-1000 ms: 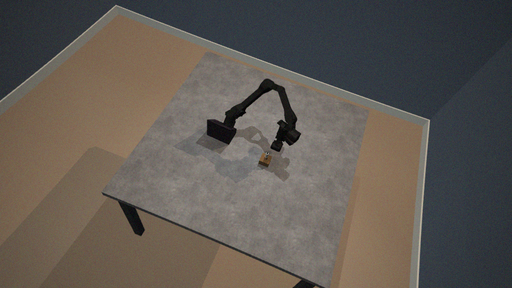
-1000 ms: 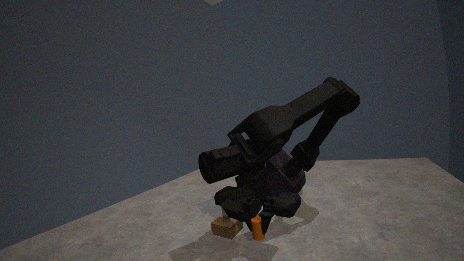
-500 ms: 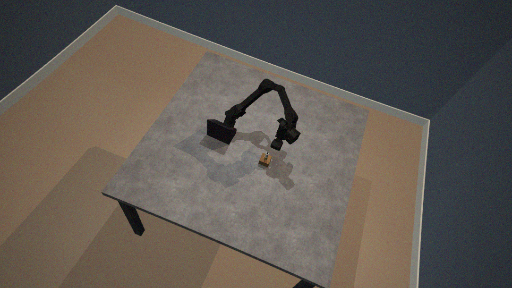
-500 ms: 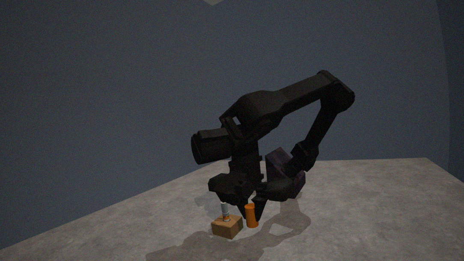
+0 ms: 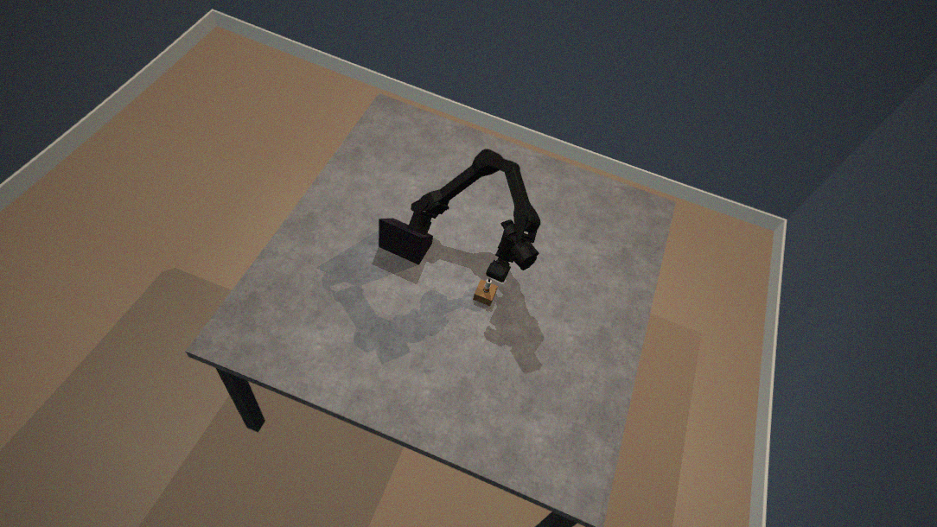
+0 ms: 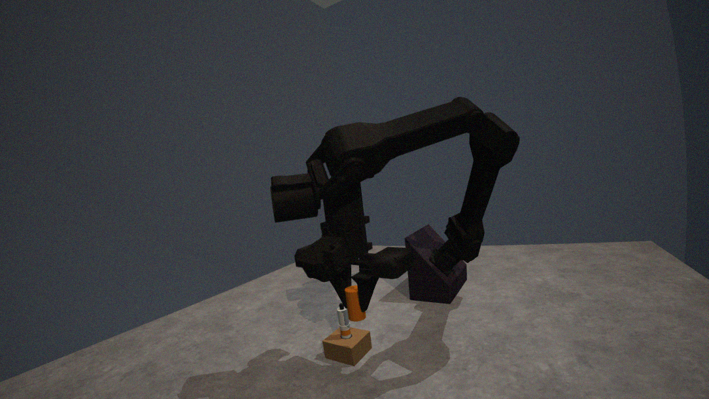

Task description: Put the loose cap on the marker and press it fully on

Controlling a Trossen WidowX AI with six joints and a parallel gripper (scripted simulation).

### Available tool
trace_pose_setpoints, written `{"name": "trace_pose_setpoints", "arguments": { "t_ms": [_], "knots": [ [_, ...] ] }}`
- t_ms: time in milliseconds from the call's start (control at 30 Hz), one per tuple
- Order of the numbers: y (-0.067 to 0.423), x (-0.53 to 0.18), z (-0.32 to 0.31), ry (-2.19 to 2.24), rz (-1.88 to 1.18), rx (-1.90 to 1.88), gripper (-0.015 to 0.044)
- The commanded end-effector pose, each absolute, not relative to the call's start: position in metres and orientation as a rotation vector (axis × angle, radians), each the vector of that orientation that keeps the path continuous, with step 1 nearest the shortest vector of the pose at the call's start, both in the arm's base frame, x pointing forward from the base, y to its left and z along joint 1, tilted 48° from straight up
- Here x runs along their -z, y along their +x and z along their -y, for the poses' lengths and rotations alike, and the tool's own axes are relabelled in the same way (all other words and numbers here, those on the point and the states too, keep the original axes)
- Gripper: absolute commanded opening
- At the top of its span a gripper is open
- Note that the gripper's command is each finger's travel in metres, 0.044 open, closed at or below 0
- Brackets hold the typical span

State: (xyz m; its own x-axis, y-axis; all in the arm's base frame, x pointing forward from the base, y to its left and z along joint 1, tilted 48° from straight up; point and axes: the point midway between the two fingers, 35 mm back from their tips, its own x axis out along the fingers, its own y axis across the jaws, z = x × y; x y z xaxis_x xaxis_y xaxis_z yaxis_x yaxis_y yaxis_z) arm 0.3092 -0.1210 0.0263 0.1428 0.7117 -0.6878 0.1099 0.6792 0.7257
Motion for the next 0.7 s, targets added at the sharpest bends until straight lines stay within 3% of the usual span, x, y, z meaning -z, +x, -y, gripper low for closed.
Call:
{"name": "trace_pose_setpoints", "arguments": {
  "t_ms": [0, 667],
  "knots": [
    [0.304, -0.023, 0.134, 0.741, -1.384, -0.497, 0.0000],
    [0.281, -0.005, 0.165, 0.748, -1.382, -0.509, 0.0000]
  ]
}}
